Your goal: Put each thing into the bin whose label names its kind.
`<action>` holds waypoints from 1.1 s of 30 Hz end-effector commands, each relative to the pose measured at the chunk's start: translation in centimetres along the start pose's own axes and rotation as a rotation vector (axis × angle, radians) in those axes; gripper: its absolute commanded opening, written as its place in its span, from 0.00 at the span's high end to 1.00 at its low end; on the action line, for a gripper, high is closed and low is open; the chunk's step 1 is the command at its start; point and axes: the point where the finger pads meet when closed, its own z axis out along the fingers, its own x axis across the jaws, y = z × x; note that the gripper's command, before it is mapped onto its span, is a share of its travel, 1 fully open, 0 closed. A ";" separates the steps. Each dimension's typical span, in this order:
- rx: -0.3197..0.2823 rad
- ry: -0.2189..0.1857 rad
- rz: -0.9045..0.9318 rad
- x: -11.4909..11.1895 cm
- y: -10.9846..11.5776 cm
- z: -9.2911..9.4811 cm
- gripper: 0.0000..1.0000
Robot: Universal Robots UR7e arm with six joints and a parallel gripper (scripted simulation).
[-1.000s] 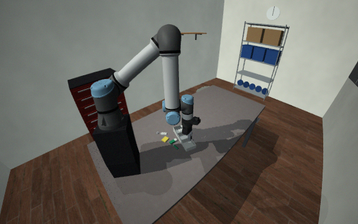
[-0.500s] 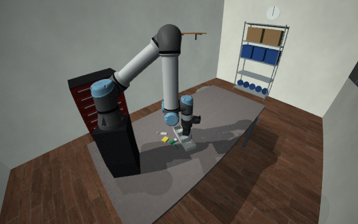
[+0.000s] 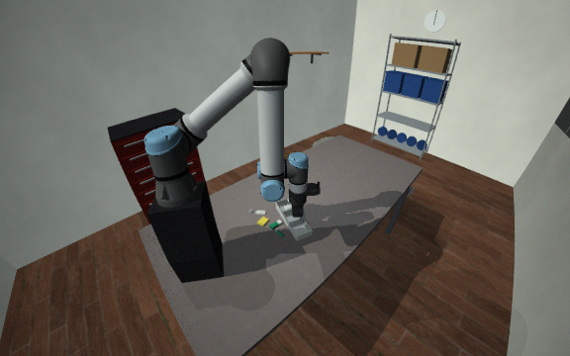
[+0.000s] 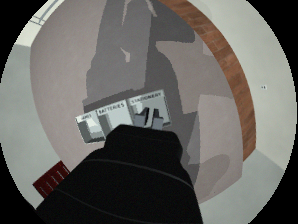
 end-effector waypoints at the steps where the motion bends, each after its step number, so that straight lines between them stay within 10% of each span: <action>1: -0.004 -0.013 -0.156 0.0 0.0 0.0 0.69; 33: -0.007 -0.020 -0.253 -0.1 0.1 5.5 0.69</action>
